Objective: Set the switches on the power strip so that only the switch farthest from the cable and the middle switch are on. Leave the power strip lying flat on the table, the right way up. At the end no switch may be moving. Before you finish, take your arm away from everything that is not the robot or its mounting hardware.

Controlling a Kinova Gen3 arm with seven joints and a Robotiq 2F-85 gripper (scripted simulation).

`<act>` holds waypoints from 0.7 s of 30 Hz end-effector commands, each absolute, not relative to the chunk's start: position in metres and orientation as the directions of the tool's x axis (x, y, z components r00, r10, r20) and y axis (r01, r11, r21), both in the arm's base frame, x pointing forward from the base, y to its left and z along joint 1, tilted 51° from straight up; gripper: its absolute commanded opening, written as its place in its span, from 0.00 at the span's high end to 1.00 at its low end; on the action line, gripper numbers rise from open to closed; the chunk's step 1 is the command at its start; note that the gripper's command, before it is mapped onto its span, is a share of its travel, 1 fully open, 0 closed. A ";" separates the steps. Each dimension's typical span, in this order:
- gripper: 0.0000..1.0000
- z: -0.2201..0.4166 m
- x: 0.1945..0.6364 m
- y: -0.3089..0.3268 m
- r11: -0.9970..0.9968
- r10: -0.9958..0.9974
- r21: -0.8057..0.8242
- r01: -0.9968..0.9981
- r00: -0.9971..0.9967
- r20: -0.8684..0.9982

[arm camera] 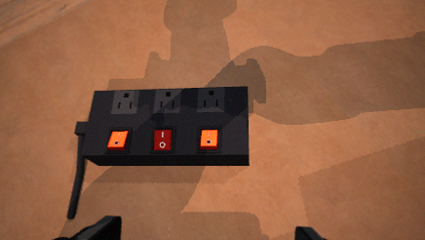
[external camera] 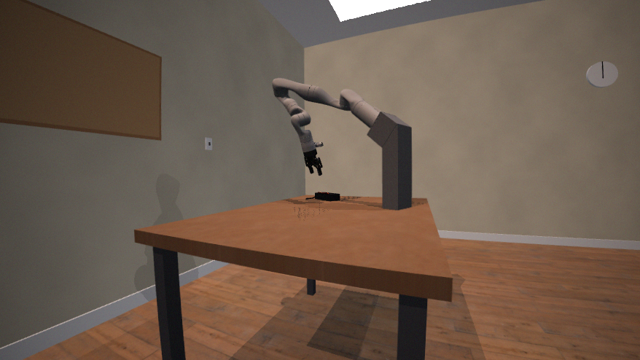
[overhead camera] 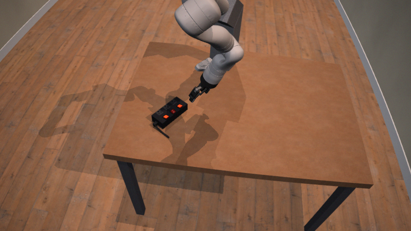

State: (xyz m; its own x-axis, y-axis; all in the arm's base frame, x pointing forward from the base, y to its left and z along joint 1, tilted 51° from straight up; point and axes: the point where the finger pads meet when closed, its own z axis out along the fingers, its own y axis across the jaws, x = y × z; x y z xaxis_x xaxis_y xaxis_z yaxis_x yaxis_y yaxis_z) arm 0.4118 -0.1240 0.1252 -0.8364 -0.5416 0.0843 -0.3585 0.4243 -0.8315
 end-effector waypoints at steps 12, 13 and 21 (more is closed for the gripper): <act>0.00 0.131 0.416 -0.130 0.473 -0.553 -0.814 -0.336 -0.833 0.023; 0.00 0.131 0.416 -0.130 0.475 -0.549 -0.814 -0.333 -0.835 0.021; 0.00 0.135 0.419 -0.133 0.504 -0.548 -0.807 -0.309 -0.836 -0.021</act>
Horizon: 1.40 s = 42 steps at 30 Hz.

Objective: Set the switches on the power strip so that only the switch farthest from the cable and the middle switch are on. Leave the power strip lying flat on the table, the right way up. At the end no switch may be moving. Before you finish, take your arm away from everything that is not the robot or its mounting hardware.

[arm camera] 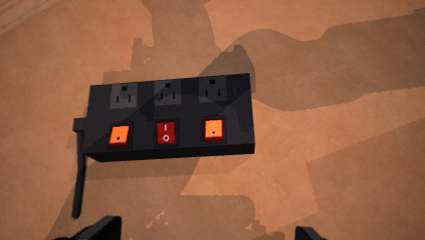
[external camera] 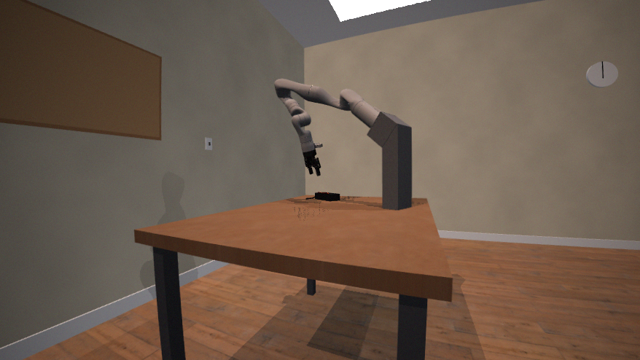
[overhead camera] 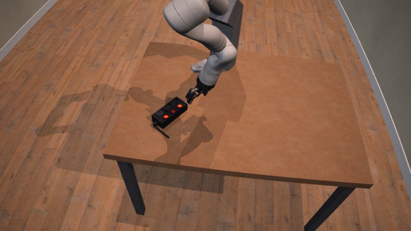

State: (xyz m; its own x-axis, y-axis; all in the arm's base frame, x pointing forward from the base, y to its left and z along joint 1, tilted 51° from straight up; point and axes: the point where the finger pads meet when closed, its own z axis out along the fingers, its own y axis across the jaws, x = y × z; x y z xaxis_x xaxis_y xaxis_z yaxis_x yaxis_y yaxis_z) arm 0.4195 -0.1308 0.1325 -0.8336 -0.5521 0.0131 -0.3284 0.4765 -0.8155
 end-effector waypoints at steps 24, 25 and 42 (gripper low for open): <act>0.00 0.142 0.422 -0.140 0.540 -0.550 -0.790 -0.290 -0.832 -0.070; 0.00 0.143 0.423 -0.140 0.541 -0.550 -0.790 -0.290 -0.832 -0.071; 0.00 0.151 0.424 -0.146 0.574 -0.552 -0.772 -0.271 -0.825 -0.121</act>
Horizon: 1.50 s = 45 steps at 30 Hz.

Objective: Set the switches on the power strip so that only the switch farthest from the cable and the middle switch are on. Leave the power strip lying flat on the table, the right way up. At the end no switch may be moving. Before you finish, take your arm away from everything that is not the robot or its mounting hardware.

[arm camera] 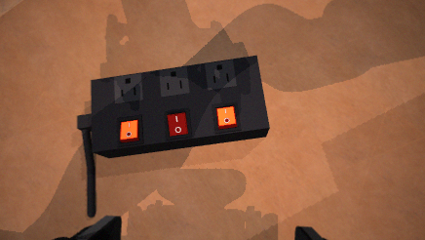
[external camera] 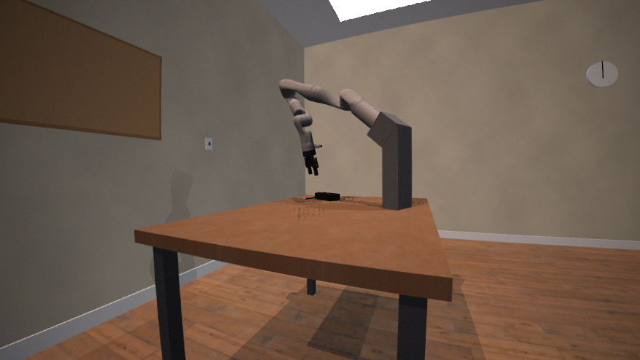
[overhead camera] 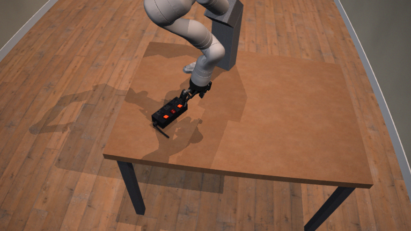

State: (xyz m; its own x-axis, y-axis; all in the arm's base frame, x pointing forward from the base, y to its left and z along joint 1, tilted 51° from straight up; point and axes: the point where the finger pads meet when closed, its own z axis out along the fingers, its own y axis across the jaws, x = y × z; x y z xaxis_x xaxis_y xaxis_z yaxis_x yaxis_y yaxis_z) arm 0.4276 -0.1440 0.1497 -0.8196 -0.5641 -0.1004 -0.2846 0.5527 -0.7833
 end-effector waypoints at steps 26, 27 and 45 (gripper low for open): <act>0.00 0.160 0.427 -0.151 0.605 -0.553 -0.756 -0.249 -0.815 -0.174; 0.00 0.160 0.427 -0.151 0.605 -0.553 -0.756 -0.249 -0.815 -0.174; 0.00 0.169 0.426 -0.156 0.631 -0.553 -0.740 -0.234 -0.805 -0.217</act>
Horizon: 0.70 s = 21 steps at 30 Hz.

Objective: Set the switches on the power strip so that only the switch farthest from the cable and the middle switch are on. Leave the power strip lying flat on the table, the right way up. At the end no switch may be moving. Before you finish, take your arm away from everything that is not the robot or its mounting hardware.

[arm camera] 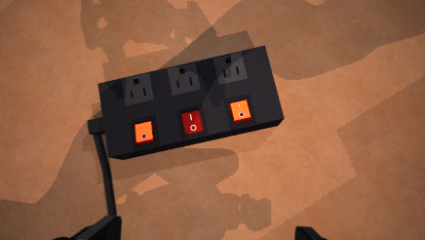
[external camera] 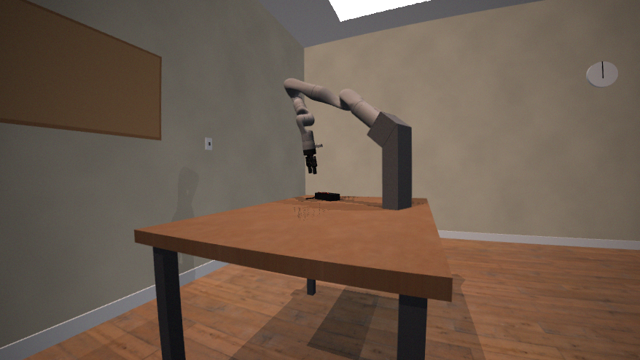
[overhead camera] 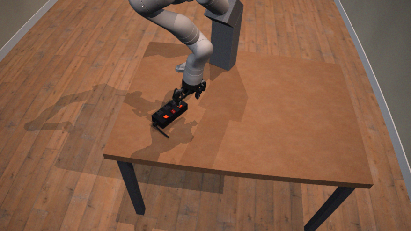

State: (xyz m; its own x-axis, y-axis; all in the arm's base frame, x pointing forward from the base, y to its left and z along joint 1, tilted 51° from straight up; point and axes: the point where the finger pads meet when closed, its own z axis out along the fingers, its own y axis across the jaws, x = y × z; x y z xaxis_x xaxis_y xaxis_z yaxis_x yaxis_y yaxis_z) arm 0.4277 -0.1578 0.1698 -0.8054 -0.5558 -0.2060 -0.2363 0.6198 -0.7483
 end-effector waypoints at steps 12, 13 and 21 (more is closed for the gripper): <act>0.00 0.177 0.422 -0.161 0.652 -0.552 -0.725 -0.224 -0.795 -0.251; 0.00 0.177 0.422 -0.161 0.652 -0.552 -0.725 -0.224 -0.795 -0.251; 0.00 0.181 0.421 -0.163 0.661 -0.551 -0.718 -0.218 -0.790 -0.267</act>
